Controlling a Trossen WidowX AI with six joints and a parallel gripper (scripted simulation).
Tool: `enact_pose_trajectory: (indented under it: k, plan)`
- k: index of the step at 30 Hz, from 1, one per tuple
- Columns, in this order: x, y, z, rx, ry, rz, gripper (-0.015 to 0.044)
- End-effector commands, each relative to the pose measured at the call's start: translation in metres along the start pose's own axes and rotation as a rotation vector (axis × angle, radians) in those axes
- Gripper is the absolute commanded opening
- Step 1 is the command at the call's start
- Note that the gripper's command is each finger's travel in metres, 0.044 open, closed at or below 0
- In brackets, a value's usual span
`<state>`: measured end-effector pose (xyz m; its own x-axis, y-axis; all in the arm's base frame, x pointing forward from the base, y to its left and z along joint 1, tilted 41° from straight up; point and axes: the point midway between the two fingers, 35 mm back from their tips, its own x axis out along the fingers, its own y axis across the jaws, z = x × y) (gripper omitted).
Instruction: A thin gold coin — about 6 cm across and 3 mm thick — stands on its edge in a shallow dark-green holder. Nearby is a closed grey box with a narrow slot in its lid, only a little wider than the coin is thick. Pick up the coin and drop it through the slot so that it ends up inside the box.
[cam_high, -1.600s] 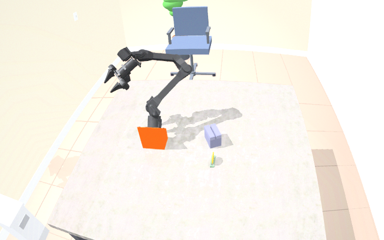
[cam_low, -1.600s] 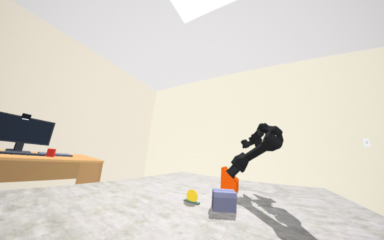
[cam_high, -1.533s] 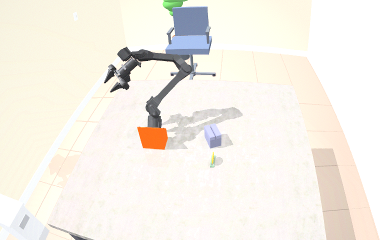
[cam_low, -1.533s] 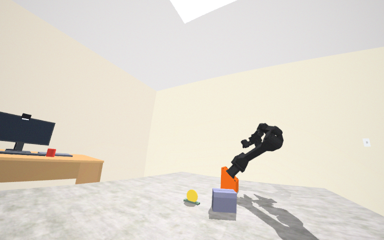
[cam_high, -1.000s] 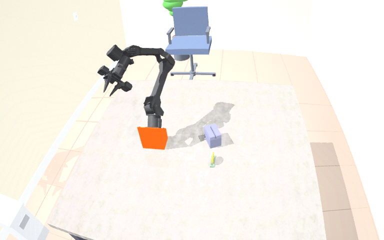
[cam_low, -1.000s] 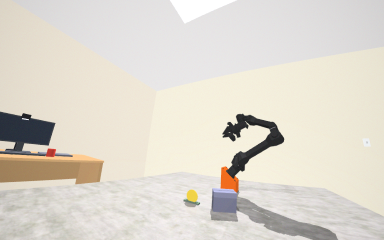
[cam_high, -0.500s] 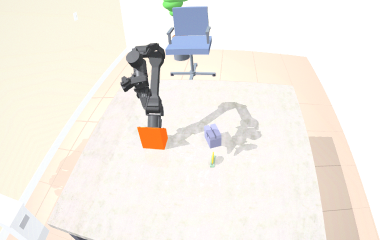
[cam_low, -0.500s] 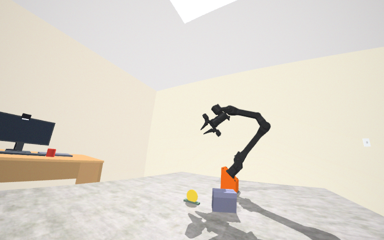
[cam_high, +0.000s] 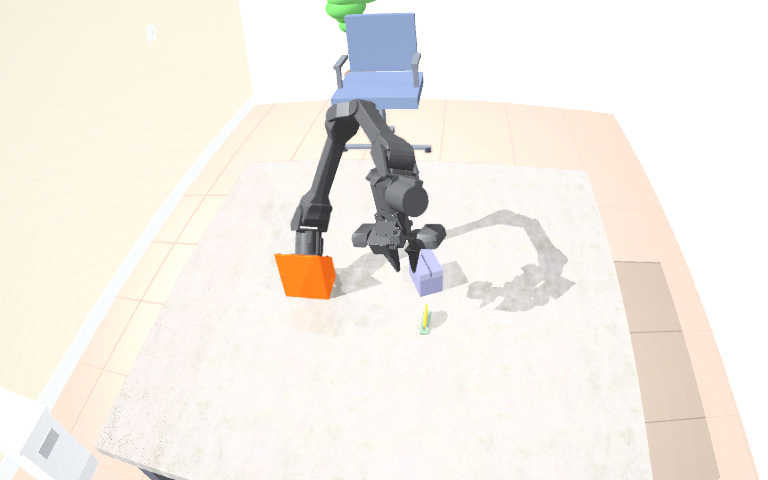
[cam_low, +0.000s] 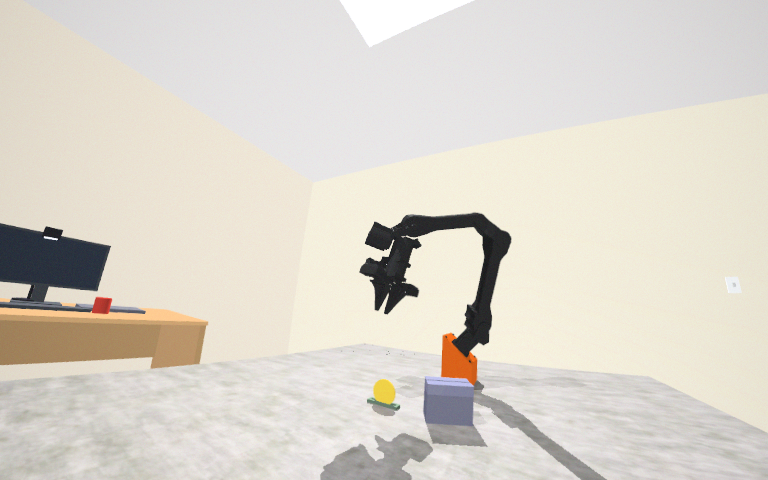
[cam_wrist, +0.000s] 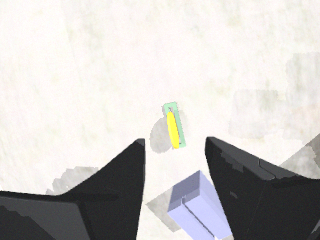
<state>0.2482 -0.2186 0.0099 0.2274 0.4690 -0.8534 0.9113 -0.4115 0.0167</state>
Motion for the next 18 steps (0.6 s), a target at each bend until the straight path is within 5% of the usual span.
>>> enact_pose_trajectory:
  k: [1, 18]
  plan:
    - [0.058, 0.008, -0.04, -0.184, 0.118, -0.147, 0.0161]
    - [0.116, 0.0, -0.062, -0.258, 0.163, -0.204, 0.0161]
